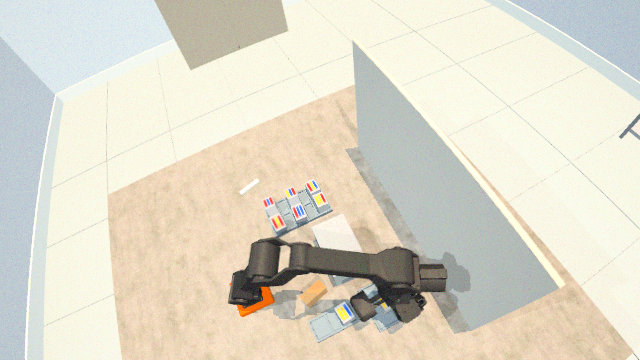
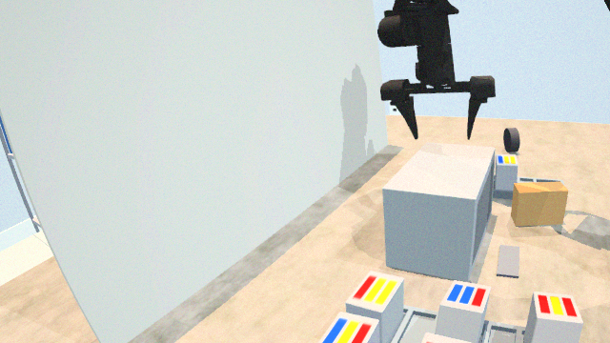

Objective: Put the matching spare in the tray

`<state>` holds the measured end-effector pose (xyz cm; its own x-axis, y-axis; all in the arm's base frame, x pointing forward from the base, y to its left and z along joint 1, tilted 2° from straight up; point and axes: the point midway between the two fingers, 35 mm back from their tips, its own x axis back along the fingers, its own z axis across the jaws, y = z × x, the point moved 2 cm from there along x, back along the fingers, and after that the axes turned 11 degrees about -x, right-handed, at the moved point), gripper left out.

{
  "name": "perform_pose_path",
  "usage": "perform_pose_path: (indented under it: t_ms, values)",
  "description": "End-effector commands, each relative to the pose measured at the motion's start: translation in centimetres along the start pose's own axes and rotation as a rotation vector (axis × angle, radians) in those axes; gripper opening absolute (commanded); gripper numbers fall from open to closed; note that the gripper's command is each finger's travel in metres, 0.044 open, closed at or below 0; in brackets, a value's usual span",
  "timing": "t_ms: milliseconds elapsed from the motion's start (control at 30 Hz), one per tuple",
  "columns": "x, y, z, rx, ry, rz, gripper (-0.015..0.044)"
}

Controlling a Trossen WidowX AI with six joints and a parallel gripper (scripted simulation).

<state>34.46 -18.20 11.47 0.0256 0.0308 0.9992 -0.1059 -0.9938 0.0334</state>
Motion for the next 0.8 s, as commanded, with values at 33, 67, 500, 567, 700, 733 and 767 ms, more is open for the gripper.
perform_pose_path:
  t_ms: [33,67,500,567,700,733,767]
  values:
    - [5.57,-0.17,-0.47,-0.003,0.028,-0.007,0.044]
    - [5.57,-0.17,-0.47,-0.003,0.028,-0.007,0.044]
    - [5.3,0.01,-0.17,0.0,0.048,-0.018,0.044]
    - [5.3,0.01,-0.17,0.0,0.048,-0.018,0.044]
    - [5.3,0.01,-0.17,0.0,0.048,-0.018,0.044]
    - [5.3,0.01,-0.17,0.0,0.048,-0.018,0.044]
    - [5.3,0.01,-0.17,0.0,0.048,-0.018,0.044]
